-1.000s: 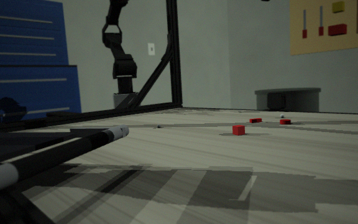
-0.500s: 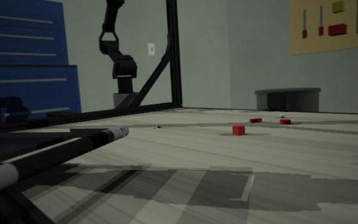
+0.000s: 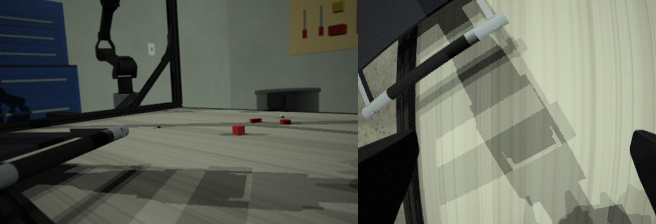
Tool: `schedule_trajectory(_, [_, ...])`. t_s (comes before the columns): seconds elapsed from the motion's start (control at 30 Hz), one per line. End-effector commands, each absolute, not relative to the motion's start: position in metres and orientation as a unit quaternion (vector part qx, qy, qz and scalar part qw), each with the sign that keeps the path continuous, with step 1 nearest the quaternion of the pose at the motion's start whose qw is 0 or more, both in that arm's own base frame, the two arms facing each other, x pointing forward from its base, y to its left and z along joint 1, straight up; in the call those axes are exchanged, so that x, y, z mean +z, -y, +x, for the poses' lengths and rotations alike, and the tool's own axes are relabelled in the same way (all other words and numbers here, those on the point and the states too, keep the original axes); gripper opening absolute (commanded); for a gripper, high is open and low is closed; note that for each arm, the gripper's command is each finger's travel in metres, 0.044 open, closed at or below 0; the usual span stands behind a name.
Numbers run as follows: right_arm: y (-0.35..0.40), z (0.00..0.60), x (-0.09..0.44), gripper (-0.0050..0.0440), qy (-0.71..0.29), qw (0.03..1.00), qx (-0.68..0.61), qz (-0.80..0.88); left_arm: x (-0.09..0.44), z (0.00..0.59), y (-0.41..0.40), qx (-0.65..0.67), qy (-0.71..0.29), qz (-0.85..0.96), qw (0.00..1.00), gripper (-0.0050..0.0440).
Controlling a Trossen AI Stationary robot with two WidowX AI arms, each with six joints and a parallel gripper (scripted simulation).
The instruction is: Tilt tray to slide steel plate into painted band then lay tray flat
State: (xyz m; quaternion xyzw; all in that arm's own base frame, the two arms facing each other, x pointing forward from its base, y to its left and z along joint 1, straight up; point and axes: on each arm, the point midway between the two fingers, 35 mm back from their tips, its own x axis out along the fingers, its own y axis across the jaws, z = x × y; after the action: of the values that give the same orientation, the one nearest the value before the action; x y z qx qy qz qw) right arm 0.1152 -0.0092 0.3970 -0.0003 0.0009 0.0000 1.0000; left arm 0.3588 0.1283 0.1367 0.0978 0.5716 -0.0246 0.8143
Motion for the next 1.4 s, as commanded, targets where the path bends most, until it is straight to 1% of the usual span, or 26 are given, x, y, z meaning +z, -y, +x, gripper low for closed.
schedule_trajectory(0.0, [0.016, 0.095, 0.398, 0.044, 0.004, 1.0, 0.0, 0.001, 0.14, 0.367, -0.139, -0.048, -0.559, 0.143, 0.815, 0.044])
schedule_trajectory(0.5, [0.04, 0.036, 0.381, 0.044, 0.0, 1.0, 0.0, 0.0, 0.151, 0.385, -0.176, -0.123, -0.514, 0.313, 0.789, 0.044])
schedule_trajectory(0.8, [0.027, 0.049, 0.389, 0.044, -0.031, 0.999, -0.022, -0.035, 0.158, 0.393, -0.196, -0.156, -0.486, 0.405, 0.759, 0.044])
schedule_trajectory(1.2, [0.016, 0.08, 0.4, 0.044, -0.088, 0.991, -0.055, -0.079, 0.17, 0.403, -0.233, -0.203, -0.439, 0.554, 0.678, 0.044])
schedule_trajectory(1.33, [0.015, 0.086, 0.401, 0.044, -0.097, 0.99, -0.06, -0.084, 0.17, 0.404, -0.234, -0.203, -0.438, 0.555, 0.677, 0.044])
schedule_trajectory(1.37, [0.015, 0.089, 0.402, 0.044, -0.102, 0.989, -0.063, -0.087, 0.164, 0.401, -0.232, -0.203, -0.438, 0.555, 0.677, 0.015])
